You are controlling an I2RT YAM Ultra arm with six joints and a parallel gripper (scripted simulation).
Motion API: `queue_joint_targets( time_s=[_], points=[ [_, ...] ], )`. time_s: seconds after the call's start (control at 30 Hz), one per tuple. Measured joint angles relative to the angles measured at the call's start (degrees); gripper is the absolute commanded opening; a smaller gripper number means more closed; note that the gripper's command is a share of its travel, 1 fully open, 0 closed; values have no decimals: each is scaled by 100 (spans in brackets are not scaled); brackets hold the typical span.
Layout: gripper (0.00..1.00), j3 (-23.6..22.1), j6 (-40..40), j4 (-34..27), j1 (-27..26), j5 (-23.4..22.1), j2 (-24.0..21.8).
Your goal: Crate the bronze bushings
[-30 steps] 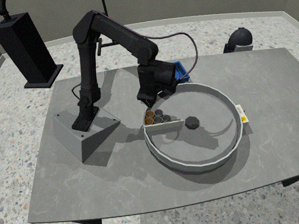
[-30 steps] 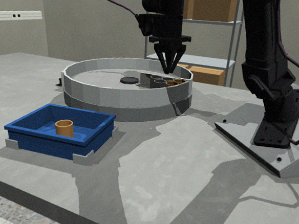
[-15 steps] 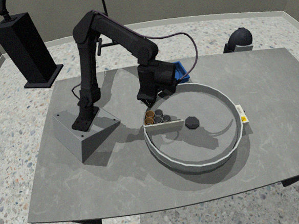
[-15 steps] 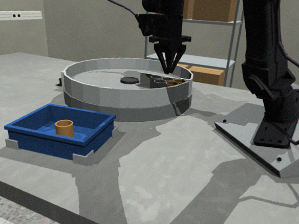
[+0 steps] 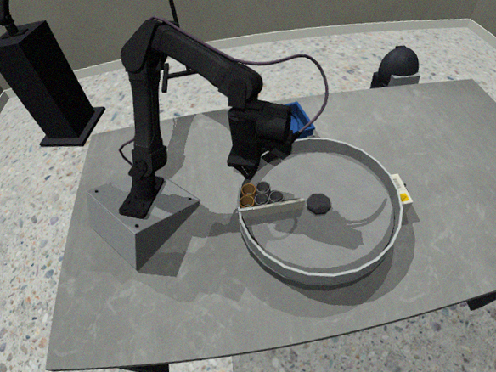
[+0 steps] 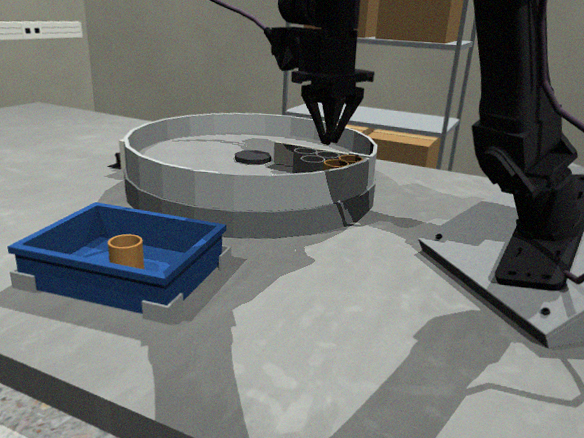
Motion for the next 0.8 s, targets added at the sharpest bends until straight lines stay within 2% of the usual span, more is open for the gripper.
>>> queue_joint_targets(
  time_s=[0.8],
  points=[
    [15, -17, -94, 2, -96, 0, 42]
  ],
)
